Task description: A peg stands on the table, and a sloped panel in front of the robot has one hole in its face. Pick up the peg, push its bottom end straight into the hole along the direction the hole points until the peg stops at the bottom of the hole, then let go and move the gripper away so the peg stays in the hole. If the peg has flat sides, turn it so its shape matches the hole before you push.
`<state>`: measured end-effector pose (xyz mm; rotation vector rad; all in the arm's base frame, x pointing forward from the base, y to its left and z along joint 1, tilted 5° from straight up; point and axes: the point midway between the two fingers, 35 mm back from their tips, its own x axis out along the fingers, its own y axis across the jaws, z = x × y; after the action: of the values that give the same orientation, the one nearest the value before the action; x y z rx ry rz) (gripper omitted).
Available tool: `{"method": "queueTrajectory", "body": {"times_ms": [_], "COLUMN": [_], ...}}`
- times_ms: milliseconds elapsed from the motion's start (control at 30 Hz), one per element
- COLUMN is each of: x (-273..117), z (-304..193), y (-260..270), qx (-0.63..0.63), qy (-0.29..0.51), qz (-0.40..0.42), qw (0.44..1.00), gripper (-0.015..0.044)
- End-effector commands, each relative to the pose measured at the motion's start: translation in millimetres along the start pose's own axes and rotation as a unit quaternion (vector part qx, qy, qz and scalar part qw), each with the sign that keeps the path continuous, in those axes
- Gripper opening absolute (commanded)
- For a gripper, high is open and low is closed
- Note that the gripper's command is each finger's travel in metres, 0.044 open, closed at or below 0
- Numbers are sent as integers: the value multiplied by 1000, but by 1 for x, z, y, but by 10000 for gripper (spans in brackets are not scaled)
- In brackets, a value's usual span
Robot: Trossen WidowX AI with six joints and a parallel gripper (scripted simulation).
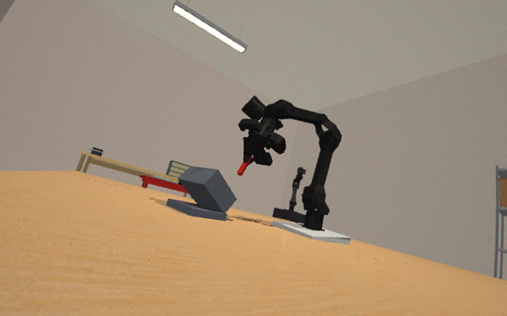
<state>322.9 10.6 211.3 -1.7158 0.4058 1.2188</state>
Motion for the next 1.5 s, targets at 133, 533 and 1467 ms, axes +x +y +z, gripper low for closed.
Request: {"method": "queueTrajectory", "body": {"times_ms": [133,533,1467], "x": [-10,-19,6], "z": [-9,-23,-44], "y": [1,5,4], "qx": [24,56,95], "qy": [12,26,44], "qz": [-21,-42,-69], "qw": [999,997,992], "gripper": [0,0,0]}}
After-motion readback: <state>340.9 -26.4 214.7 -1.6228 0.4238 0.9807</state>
